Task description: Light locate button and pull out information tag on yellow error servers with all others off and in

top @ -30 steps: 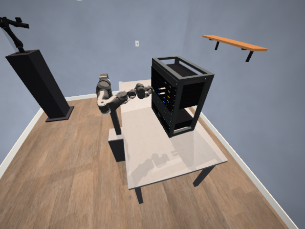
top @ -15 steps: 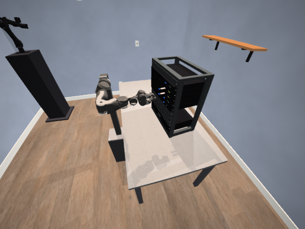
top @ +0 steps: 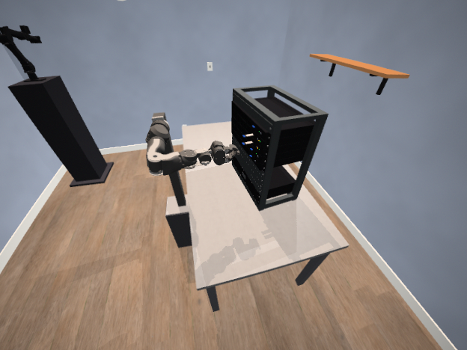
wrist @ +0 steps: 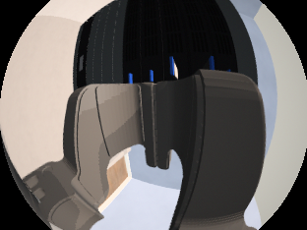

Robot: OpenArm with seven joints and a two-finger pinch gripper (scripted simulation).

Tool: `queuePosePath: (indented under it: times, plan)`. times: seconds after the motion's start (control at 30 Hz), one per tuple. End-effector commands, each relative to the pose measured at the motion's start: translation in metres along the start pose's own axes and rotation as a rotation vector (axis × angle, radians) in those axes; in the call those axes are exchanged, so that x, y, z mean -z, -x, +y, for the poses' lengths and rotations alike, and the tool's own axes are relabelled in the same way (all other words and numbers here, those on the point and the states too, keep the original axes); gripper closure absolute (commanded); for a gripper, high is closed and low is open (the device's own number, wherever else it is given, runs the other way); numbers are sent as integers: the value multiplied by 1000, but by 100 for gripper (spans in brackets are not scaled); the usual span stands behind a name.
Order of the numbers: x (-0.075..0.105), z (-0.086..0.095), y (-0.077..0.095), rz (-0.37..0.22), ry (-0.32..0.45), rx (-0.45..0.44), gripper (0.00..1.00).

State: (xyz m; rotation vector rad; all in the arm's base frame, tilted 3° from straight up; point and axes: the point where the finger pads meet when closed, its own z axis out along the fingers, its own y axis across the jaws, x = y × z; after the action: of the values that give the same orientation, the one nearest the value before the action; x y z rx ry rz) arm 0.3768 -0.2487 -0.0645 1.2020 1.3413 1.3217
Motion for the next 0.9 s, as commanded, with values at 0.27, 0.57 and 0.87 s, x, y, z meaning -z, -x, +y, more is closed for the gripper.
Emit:
queuePosePath:
  times: [0.27, 0.57, 0.87]
  plan:
    - [-9, 2, -1, 4, 9, 1, 100]
    - [-37, 2, -1, 3, 8, 1, 100]
    - [-68, 2, -1, 3, 7, 1, 100]
